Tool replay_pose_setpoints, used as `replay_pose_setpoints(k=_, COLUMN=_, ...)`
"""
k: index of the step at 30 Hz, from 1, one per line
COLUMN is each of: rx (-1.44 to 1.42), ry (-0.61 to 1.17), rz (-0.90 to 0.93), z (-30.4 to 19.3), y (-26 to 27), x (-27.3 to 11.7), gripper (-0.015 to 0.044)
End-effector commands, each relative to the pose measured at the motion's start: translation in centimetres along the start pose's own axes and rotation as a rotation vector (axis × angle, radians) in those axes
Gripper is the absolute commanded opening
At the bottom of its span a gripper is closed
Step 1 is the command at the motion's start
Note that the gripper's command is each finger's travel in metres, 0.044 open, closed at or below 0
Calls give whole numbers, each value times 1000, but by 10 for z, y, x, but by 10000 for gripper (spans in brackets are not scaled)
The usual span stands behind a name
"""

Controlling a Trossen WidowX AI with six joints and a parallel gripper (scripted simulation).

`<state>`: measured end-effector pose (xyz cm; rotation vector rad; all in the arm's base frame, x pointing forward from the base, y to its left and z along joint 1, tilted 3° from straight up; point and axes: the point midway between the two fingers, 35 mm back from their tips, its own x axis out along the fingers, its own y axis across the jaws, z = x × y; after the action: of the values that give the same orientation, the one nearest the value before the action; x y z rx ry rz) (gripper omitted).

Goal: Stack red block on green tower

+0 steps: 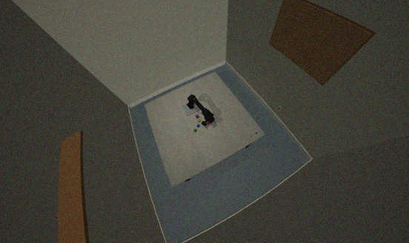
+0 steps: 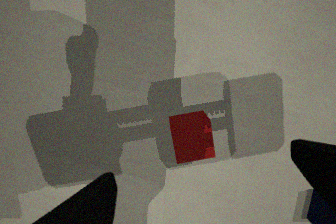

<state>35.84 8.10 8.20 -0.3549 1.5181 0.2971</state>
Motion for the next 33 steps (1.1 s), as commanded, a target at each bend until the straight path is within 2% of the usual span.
replay_pose_setpoints(k=1, rx=-7, ry=6, rz=-3, z=-1, y=0, x=13, gripper=440)
replay_pose_setpoints(k=33, rx=-7, ry=6, rz=-3, z=-1, y=1, x=46, gripper=440)
